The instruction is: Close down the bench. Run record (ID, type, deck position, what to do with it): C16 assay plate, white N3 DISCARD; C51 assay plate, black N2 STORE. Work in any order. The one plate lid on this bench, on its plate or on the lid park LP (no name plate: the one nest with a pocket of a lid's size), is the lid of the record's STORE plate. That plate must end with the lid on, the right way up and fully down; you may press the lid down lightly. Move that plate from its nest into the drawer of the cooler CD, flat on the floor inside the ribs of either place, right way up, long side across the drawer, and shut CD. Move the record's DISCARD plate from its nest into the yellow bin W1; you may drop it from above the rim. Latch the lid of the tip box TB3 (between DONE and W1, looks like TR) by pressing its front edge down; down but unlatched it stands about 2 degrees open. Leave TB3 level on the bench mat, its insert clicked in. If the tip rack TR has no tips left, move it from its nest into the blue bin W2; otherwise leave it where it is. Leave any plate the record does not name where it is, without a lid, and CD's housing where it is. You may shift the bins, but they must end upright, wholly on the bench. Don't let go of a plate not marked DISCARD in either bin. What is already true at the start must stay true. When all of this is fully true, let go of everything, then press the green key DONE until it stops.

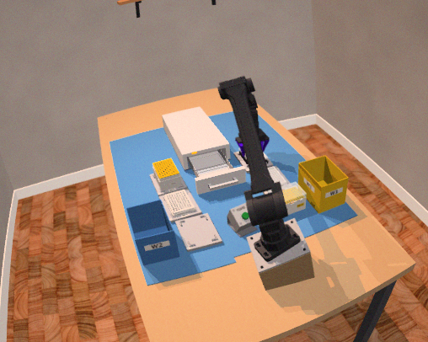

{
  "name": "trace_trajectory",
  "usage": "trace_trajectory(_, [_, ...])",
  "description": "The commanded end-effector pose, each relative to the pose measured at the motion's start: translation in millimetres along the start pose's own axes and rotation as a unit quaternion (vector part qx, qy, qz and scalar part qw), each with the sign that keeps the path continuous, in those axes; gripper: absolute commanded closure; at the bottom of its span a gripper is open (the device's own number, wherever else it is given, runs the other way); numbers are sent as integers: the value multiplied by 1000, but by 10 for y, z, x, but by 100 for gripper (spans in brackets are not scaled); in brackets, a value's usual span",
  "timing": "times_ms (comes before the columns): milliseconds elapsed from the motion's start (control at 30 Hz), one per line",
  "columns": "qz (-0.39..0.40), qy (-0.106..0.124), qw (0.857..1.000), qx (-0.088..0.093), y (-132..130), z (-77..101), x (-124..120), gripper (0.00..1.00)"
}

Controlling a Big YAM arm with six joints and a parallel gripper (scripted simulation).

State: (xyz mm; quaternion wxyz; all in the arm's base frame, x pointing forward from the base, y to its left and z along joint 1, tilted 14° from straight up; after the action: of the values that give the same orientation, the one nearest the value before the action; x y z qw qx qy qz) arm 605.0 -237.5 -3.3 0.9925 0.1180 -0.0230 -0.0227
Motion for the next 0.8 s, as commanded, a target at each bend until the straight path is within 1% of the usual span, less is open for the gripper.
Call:
trace_trajectory(0, [5, -42, 999, -14, -45, 350, 239, 100])
trace_trajectory(100, [4, -35, 999, -12, -53, 227, 232, 100])
trace_trajectory(167, [3, -33, 999, -11, -53, 177, 229, 100])
trace_trajectory(333, [7, -37, 999, -13, -14, 216, 256, 100])
trace_trajectory(467, [7, -31, 999, -10, -2, 126, 250, 100])
trace_trajectory(533, [7, -31, 999, -10, -2, 126, 250, 100])
trace_trajectory(567, [9, -40, 999, -13, 11, 247, 272, 100])
trace_trajectory(700, [7, -35, 999, -12, -1, 158, 261, 100])
trace_trajectory(767, [7, -34, 999, -11, 3, 163, 257, 100])
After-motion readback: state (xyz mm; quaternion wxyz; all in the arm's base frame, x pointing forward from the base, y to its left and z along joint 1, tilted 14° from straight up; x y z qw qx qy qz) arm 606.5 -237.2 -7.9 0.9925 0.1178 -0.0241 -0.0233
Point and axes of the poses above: the point where the finger pads meet when closed, its own z axis back along the fingers, its own y axis across the jaws, x = y × z, the point moved 9 cm from there along z, back along the fingers, and after that the axes turned 4 degrees about z, right-handed, at the moved point
